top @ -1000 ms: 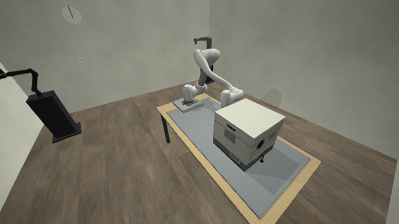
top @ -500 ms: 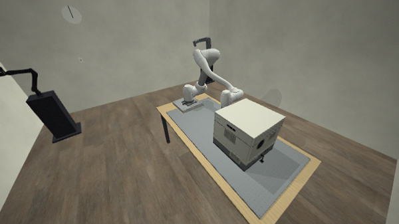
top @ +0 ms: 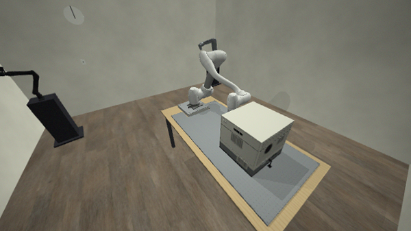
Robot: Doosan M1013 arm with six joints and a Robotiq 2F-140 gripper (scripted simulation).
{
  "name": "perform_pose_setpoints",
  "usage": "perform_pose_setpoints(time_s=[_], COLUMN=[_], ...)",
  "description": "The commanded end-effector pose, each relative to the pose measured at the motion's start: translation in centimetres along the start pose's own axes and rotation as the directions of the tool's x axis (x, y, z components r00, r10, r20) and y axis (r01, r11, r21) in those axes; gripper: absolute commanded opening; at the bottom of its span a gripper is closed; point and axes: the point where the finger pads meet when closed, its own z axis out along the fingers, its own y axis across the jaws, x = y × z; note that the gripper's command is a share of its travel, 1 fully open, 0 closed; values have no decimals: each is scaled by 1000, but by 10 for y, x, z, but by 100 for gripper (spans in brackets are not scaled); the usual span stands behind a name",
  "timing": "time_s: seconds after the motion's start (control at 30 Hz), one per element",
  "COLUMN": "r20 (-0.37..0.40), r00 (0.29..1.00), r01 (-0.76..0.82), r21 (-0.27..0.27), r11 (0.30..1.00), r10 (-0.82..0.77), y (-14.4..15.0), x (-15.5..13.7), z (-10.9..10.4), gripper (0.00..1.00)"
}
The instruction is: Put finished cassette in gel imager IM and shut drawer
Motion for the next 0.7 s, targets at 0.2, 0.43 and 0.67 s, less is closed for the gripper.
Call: perform_pose_setpoints(time_s=[0.2,0.43,0.67], r20=[0,0,0], r00=[1000,1000,1000], r01=[0,0,0], r21=[3,10,10], r11=[1000,1000,1000], r10=[0,0,0], y=[-1,-7,-13], x=[0,0,0], z=[0,0,-1], gripper=[10,10,10])
